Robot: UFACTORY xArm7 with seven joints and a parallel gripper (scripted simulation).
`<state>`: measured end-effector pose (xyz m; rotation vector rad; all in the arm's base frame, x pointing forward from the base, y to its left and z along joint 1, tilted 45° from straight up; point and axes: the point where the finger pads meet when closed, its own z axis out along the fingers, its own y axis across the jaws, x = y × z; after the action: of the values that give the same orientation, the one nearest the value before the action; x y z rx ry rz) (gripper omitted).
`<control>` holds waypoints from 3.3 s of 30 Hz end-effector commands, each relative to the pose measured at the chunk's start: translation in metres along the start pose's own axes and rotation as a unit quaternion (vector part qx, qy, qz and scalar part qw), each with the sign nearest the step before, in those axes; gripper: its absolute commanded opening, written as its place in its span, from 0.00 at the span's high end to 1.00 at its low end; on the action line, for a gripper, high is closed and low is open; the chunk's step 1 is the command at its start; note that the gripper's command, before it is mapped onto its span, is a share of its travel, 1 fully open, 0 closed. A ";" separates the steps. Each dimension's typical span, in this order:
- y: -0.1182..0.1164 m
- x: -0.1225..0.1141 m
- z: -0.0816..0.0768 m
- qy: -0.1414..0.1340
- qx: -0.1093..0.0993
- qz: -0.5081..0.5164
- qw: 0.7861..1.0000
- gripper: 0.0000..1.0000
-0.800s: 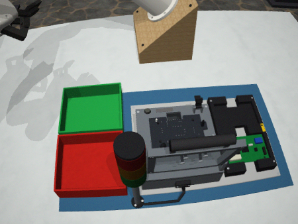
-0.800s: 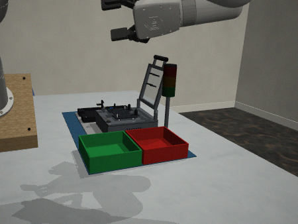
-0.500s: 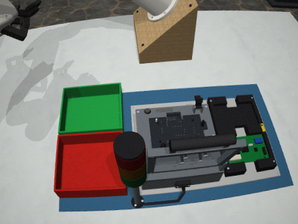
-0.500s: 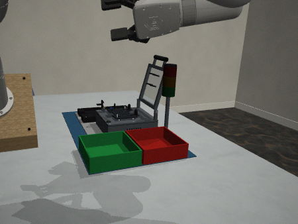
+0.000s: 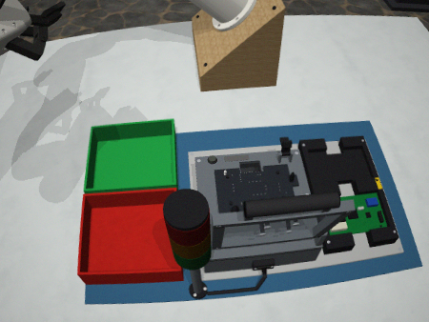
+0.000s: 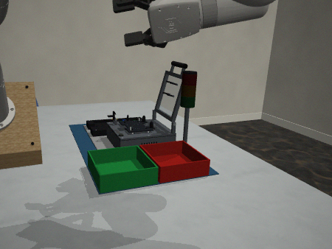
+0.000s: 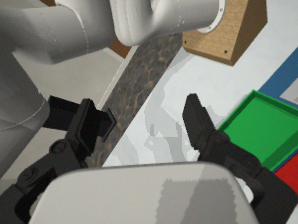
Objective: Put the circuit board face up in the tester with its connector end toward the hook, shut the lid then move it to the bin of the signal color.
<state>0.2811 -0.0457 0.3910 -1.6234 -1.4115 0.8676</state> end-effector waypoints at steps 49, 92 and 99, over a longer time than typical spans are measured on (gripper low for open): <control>0.362 0.300 0.035 -0.349 -0.506 0.153 0.774 0.00; 0.379 0.294 0.039 -0.354 -0.513 0.155 0.766 0.00; 0.395 0.277 0.045 -0.354 -0.513 0.155 0.766 0.00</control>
<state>0.4553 0.2185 0.0275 -2.5436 -2.4765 1.0271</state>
